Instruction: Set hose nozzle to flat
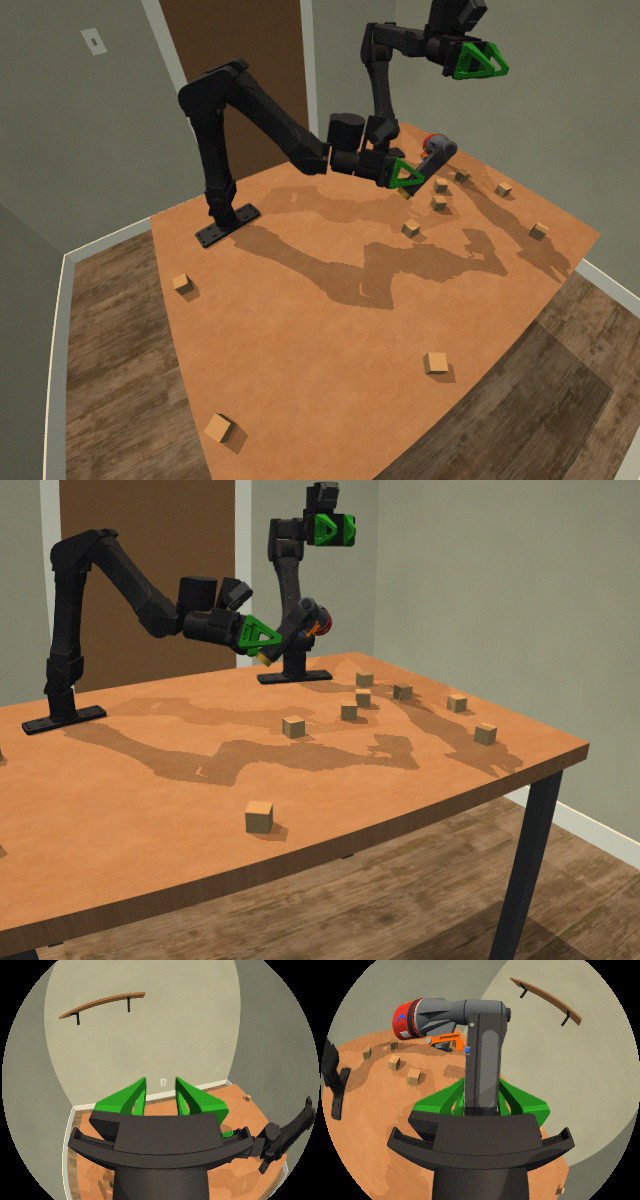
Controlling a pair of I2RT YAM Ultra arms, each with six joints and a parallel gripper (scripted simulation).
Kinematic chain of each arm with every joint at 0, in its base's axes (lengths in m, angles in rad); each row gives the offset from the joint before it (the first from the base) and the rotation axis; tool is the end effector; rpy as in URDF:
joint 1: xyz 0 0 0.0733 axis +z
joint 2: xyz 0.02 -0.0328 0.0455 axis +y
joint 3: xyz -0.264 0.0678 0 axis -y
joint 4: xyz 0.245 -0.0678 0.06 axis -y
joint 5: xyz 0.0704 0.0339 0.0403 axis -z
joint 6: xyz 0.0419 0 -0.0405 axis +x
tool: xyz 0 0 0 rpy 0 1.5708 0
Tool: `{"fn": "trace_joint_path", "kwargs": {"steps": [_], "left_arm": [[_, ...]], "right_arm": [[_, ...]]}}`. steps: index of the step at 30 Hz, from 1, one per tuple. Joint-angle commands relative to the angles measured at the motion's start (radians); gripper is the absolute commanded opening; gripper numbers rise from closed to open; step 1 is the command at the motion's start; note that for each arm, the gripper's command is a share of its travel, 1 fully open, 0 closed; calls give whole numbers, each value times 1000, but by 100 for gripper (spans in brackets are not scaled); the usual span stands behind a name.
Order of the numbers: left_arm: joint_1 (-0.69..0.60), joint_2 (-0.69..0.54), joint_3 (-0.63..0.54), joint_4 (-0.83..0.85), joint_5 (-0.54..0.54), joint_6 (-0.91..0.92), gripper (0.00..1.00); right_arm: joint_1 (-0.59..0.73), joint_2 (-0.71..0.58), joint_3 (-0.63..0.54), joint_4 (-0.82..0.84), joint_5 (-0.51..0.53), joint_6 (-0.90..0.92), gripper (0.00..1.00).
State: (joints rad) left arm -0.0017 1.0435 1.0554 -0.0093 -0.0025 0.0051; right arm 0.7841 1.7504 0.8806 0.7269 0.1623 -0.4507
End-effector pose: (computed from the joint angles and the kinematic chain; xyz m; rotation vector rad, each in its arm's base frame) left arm 0.2437 0.0008 0.4099 0.0034 1.5682 0.0046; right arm 0.2742 0.2655 0.2139 -0.8911 1.4630 0.1086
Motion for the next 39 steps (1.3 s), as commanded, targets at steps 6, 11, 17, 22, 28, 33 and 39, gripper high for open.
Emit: {"fn": "trace_joint_path", "kwargs": {"steps": [6,11,17,22,28,33,39], "left_arm": [[-9,-8,43,25,-7,6,36],[-9,-8,43,25,-7,6,36],[-9,-8,43,25,-7,6,36],[-9,-8,43,25,-7,6,36],[-9,-8,43,25,-7,6,36],[-9,-8,43,25,-7,6,36],[-9,-8,43,25,-7,6,36]], "right_arm": [[3,-252,41,-286,-96,-233,36],[6,-401,44,-475,-135,-368,36],[8,-574,41,-709,-189,-518,36],[15,-656,41,-821,-217,-589,36],[12,-807,51,-1039,-258,-723,36],[-8,-705,73,-1200,-311,-822,36],[-10,-618,178,-1311,-354,-912,36]]}}
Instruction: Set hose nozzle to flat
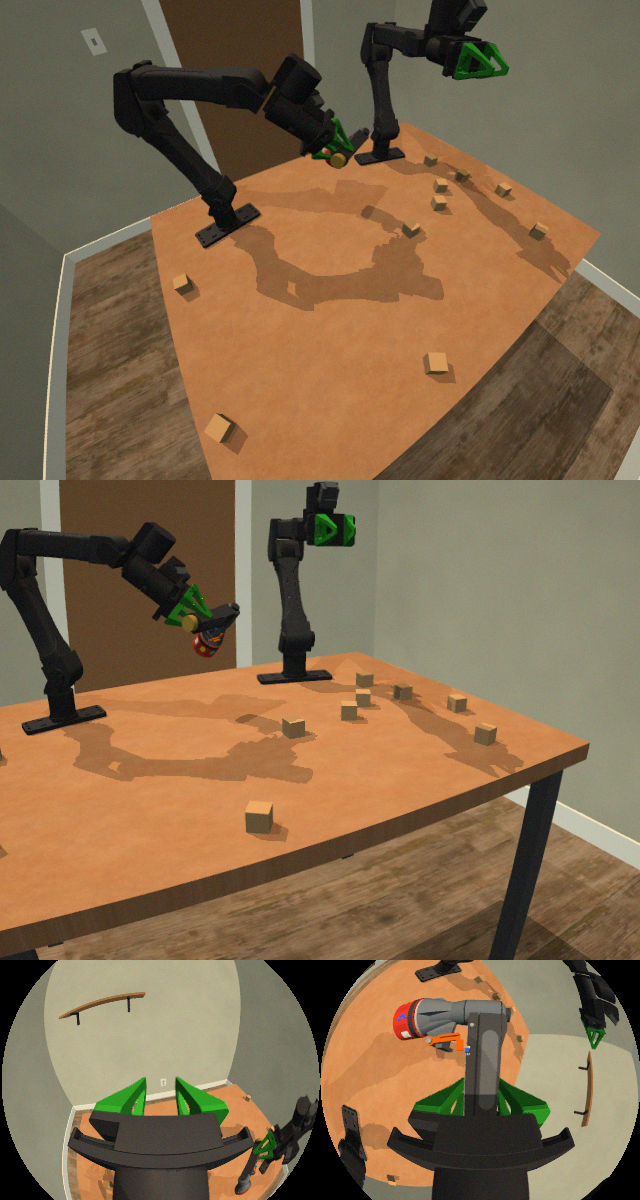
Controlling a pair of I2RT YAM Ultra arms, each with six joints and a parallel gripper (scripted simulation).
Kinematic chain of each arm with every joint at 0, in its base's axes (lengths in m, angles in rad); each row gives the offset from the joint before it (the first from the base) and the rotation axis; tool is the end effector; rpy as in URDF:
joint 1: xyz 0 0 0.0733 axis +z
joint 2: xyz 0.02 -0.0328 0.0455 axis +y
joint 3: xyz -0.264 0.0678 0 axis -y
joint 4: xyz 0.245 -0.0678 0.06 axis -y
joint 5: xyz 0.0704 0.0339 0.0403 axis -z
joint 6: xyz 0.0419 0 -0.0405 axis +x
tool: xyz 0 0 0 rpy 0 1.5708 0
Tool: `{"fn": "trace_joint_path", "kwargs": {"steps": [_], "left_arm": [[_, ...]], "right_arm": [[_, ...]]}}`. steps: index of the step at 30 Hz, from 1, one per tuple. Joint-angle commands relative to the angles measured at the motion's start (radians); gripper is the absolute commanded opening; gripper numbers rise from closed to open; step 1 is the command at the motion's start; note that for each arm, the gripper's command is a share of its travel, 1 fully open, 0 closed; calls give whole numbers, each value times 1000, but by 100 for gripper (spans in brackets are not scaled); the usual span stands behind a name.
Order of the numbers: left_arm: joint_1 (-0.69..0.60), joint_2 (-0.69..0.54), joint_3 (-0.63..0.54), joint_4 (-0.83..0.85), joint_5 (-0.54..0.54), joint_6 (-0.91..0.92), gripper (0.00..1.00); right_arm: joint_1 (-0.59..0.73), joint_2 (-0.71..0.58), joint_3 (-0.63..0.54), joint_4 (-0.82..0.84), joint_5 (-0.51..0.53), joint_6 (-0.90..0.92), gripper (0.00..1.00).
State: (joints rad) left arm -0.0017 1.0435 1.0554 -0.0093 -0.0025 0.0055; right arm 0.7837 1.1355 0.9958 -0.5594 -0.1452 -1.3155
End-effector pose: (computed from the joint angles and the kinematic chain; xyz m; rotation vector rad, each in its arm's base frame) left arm 0.2437 0.0008 0.4099 0.0037 1.5682 0.0049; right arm 0.1686 0.1781 0.3113 -2.0002 1.0601 -0.1181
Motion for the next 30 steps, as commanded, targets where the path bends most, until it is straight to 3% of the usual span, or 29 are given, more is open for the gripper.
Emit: {"fn": "trace_joint_path", "kwargs": {"steps": [1,15,17,25,30], "left_arm": [[-9,-8,43,25,-7,6,36],[-9,-8,43,25,-7,6,36],[-9,-8,43,25,-7,6,36],[-9,-8,43,25,-7,6,36],[-9,-8,43,25,-7,6,36]], "right_arm": [[-9,37,99,-73,-56,-78,36],[-34,555,416,-553,-222,-419,36],[-34,555,416,-553,-222,-419,36],[-39,853,622,-831,-294,-604,36],[-46,947,689,-897,-301,-642,36]]}}
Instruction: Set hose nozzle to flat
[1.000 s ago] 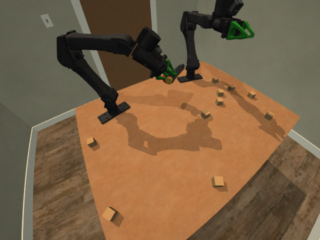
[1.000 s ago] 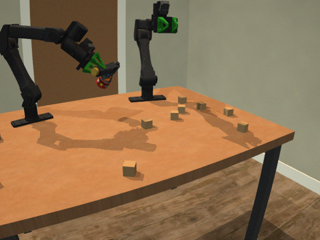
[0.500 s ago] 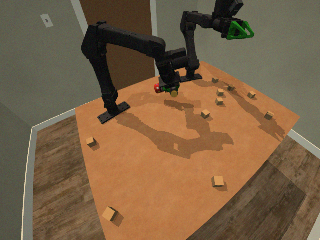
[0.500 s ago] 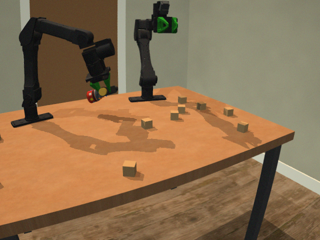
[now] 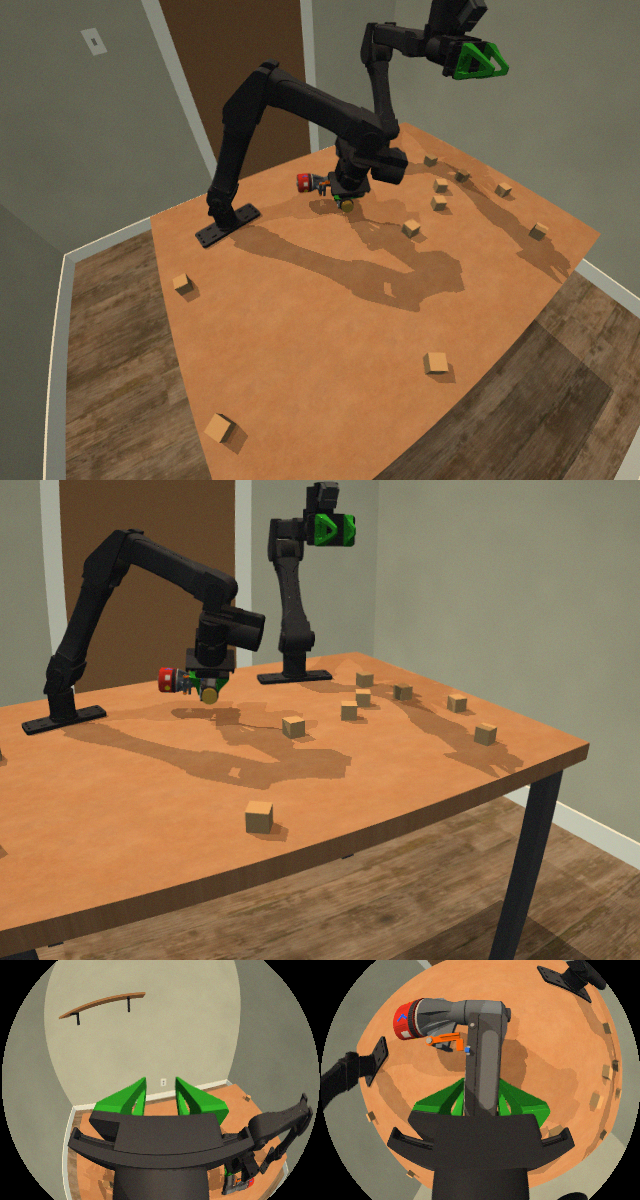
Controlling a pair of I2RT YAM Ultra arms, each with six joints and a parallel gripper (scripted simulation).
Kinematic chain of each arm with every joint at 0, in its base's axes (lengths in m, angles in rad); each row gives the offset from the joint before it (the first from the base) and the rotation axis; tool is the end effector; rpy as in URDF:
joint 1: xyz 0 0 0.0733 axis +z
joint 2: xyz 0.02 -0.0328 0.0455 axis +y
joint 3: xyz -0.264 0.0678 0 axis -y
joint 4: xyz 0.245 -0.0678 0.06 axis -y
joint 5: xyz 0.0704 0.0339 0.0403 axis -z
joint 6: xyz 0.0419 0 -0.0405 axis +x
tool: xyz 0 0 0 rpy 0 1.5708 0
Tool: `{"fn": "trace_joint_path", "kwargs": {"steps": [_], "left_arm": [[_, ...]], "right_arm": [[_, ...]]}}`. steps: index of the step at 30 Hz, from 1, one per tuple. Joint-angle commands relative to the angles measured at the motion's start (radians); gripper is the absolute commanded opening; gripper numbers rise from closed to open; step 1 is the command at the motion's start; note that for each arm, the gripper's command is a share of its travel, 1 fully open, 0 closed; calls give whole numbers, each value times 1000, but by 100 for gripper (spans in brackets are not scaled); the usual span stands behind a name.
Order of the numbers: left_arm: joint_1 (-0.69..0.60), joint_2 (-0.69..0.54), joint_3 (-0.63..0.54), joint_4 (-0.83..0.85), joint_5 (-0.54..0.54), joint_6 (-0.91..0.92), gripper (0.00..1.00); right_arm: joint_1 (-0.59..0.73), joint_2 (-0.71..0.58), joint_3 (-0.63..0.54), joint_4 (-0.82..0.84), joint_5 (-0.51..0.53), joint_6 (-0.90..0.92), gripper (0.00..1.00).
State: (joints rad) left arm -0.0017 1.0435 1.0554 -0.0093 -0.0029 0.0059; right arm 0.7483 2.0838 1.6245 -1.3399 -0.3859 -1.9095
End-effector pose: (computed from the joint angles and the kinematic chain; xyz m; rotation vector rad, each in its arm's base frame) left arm 0.2437 0.0008 0.4099 0.0037 1.5682 0.0056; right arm 0.2603 0.2647 0.1876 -2.9371 0.7949 0.6883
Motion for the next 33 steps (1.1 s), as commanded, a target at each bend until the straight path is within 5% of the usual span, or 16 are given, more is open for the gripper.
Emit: {"fn": "trace_joint_path", "kwargs": {"steps": [1,33], "left_arm": [[-9,-8,43,25,-7,6,36],[-9,-8,43,25,-7,6,36]], "right_arm": [[-6,2,65,-119,-59,-51,36],[-7,54,-69,41,-54,-36,36]]}}
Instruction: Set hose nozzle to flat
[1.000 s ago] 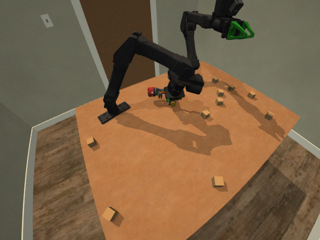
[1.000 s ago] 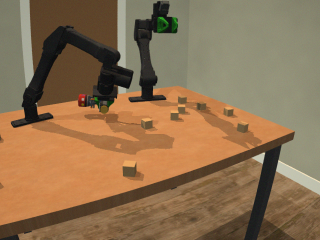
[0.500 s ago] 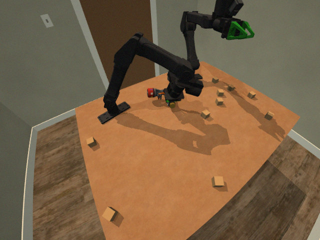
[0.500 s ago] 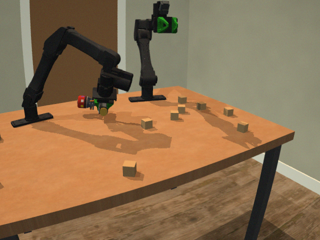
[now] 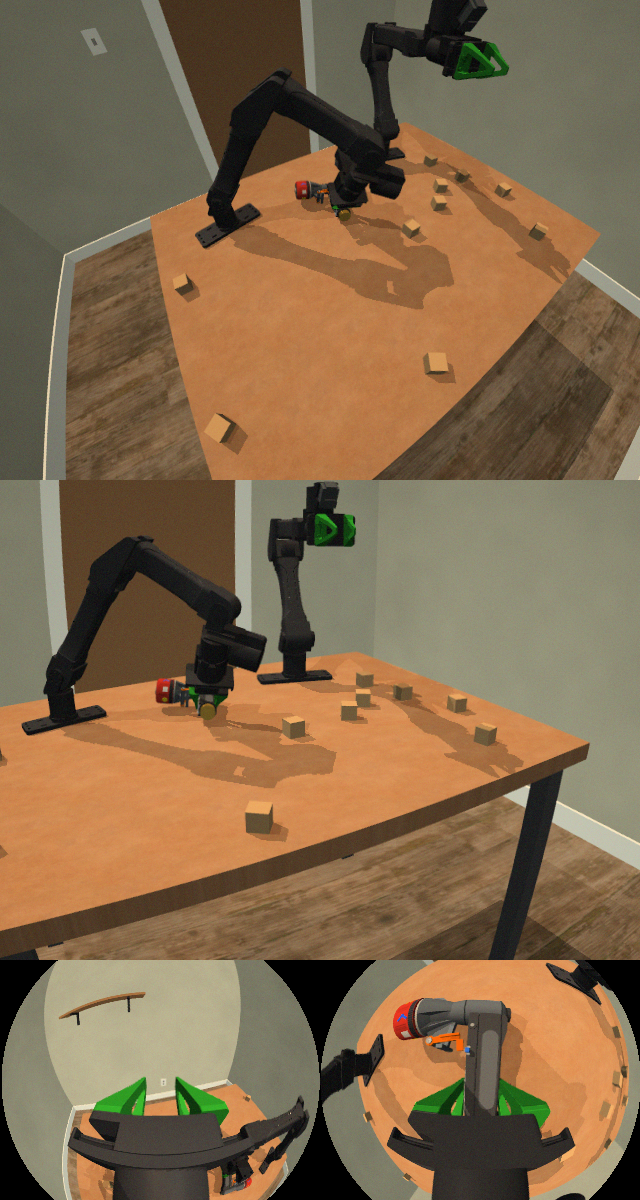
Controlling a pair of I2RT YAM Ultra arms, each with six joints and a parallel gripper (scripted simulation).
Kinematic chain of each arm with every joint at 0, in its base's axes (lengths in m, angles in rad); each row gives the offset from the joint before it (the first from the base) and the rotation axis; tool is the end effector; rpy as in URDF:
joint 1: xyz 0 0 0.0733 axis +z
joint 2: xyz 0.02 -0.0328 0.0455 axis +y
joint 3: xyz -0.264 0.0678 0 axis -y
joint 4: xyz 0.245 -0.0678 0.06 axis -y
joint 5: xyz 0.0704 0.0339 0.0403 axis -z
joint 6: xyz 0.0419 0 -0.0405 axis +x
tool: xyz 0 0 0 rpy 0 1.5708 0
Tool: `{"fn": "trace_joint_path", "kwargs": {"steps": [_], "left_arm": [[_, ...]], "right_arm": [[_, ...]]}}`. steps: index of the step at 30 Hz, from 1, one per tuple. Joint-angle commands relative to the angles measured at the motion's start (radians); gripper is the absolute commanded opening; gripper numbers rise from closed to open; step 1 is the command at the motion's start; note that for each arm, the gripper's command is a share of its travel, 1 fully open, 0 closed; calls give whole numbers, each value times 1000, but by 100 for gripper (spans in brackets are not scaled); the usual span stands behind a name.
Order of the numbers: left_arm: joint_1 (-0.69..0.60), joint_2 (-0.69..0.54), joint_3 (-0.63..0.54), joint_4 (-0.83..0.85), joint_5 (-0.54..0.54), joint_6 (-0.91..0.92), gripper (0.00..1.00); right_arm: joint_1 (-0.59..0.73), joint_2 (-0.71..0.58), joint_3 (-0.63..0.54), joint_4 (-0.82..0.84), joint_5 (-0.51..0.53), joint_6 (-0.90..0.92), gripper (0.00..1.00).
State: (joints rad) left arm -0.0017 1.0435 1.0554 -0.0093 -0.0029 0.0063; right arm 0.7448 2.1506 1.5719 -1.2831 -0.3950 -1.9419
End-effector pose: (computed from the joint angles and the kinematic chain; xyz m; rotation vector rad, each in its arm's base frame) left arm 0.2437 0.0008 0.4099 0.0040 1.5682 0.0059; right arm 0.2611 0.2642 0.1515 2.9343 -0.7704 -0.7517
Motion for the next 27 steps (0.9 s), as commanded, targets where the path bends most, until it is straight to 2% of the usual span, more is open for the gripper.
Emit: {"fn": "trace_joint_path", "kwargs": {"steps": [1,7,10,12,15,17,26,27], "left_arm": [[-9,-8,43,25,-7,6,36],[-9,-8,43,25,-7,6,36],[-9,-8,43,25,-7,6,36],[-9,-8,43,25,-7,6,36],[-9,-8,43,25,-7,6,36],[-9,-8,43,25,-7,6,36],[-9,-8,43,25,-7,6,36],[-9,-8,43,25,-7,6,36]], "right_arm": [[-6,-20,-4,-12,-45,-7,36],[-12,-39,26,-18,-46,-2,36],[-1,-32,-34,-14,-46,-3,36],[-5,-33,3,-10,-47,-3,36],[-2,-27,-37,-5,-46,-1,36],[-7,-10,5,-2,-47,-5,36],[-5,3,-42,2,-47,0,36],[-5,-18,0,0,-47,-1,51]]}}
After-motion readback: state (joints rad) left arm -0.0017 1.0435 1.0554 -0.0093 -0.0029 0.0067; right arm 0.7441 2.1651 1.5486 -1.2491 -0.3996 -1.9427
